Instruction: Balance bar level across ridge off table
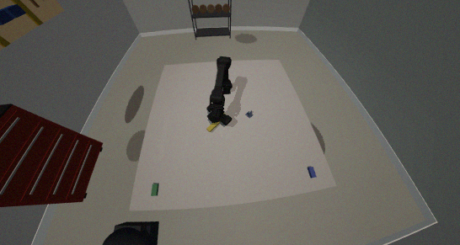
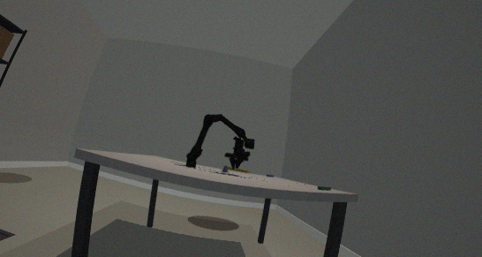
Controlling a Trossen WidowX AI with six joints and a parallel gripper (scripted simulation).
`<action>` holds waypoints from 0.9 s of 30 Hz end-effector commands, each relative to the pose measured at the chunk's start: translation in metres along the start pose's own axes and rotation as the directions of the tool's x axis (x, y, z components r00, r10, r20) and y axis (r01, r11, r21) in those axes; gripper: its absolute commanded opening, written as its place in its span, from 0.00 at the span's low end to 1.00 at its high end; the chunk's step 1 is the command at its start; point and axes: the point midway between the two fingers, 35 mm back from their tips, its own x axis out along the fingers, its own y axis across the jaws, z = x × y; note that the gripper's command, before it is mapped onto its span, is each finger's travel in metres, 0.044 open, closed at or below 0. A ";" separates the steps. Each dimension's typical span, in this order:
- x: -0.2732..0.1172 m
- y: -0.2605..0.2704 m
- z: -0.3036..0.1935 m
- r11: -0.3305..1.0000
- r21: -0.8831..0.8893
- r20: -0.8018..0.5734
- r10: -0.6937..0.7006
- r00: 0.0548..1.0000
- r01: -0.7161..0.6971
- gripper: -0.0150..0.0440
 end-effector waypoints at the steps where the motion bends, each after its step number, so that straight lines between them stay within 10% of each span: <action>1: -0.012 0.000 0.001 1.000 0.002 0.009 0.004 1.000 -0.004 0.25; 27: -0.068 0.005 -0.009 0.999 -0.049 0.009 0.002 1.000 -0.001 0.25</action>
